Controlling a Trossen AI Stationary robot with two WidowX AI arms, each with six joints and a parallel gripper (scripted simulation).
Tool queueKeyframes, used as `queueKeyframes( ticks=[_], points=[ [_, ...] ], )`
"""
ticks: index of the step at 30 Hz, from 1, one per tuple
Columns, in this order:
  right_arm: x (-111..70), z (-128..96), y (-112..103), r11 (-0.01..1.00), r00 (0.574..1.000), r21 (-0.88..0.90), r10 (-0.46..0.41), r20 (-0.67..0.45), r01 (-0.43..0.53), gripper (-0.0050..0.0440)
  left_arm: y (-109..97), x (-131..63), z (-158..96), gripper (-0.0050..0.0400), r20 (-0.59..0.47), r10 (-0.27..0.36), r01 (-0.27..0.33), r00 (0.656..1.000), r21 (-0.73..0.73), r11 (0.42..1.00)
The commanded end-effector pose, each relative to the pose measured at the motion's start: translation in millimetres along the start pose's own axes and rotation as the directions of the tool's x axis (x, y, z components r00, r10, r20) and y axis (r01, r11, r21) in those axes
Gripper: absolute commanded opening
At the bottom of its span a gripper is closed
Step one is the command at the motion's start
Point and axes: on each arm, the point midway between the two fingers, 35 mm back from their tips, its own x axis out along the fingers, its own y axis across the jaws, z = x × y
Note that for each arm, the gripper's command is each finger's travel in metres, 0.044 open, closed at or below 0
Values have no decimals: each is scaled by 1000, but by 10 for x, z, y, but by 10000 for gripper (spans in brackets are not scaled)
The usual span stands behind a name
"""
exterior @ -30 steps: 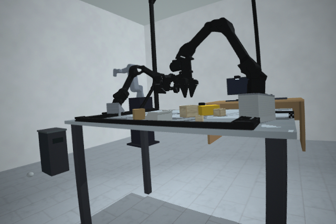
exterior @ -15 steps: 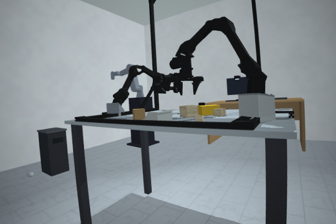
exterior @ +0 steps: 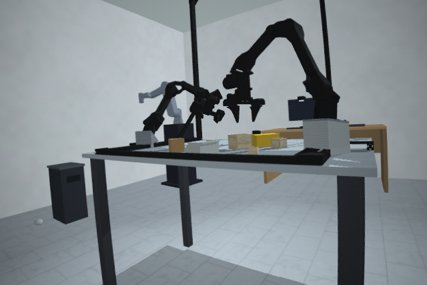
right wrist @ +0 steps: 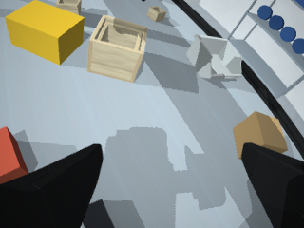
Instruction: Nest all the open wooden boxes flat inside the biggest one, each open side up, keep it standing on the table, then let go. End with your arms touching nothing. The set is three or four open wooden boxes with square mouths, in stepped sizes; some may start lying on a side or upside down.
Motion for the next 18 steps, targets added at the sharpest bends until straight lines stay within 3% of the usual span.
queueKeyframes(
  ticks=[1,5,10,12,18],
  points=[
    [126,-16,-308,990,986,-142,-38,-162,15,400,-204,52,-148,400,2,-5,5,1000,-19,1000],
    [175,-91,-607,958,938,-280,-36,-344,-66,400,-378,126,-317,400,2,-5,5,1000,-48,999],
    [146,-179,-910,893,845,-369,24,-534,-259,400,-563,221,-539,400,2,-5,5,1000,-83,997],
    [146,-179,-910,893,845,-369,24,-534,-259,400,-563,221,-539,400,2,-5,5,1000,-83,997],
    [-1,-239,-1215,738,686,-356,193,-702,-573,400,-763,352,-857,400,2,-6,6,1000,-128,992]
  ],
)
